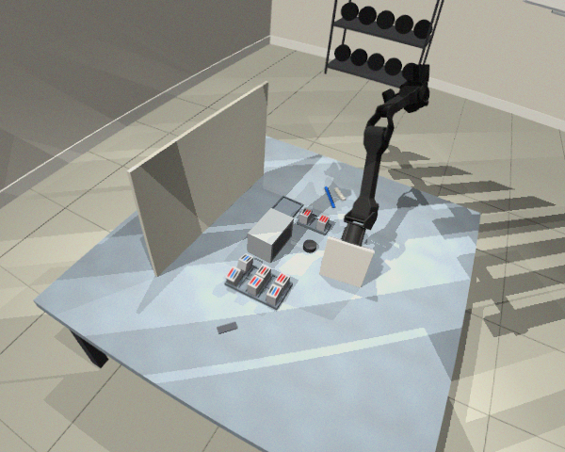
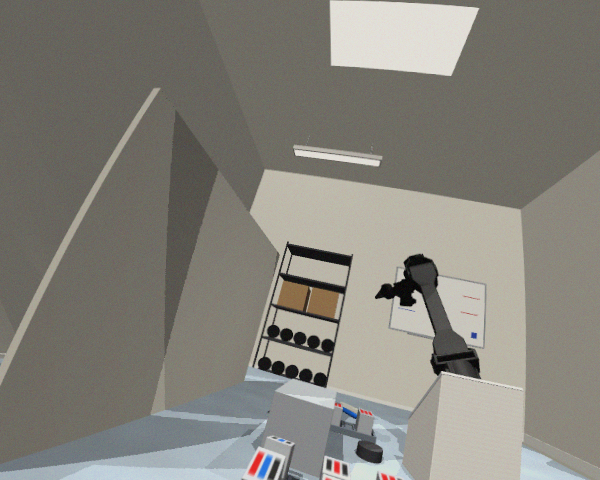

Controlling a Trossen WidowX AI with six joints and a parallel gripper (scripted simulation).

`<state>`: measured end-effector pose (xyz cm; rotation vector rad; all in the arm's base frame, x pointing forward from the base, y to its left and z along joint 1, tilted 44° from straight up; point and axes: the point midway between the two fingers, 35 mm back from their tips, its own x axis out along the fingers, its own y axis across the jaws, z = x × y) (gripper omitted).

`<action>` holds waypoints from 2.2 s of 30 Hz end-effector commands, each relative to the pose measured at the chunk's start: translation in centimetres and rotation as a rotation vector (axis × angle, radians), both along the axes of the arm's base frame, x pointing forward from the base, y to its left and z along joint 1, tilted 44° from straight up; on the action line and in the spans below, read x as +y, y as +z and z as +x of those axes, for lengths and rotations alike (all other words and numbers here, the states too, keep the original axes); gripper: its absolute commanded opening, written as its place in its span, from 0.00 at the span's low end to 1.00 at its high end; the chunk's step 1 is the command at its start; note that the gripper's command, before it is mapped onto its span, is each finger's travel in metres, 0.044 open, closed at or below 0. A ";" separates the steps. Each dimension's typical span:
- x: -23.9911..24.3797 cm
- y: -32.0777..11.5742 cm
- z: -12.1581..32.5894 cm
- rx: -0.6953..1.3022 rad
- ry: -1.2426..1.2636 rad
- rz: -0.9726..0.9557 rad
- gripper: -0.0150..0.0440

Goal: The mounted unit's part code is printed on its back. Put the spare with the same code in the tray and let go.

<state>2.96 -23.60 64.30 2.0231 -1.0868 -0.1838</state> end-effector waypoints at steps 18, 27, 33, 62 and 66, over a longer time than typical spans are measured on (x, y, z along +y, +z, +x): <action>-7.0 -4.1 2.7 0.020 0.010 0.067 1.00; -12.3 -11.0 9.2 0.178 0.033 0.176 1.00; -13.7 -16.2 14.8 0.354 0.079 0.232 1.00; 4.2 -45.2 35.5 1.817 0.677 -0.113 1.00; 8.7 -48.4 35.9 2.068 0.805 -0.311 1.00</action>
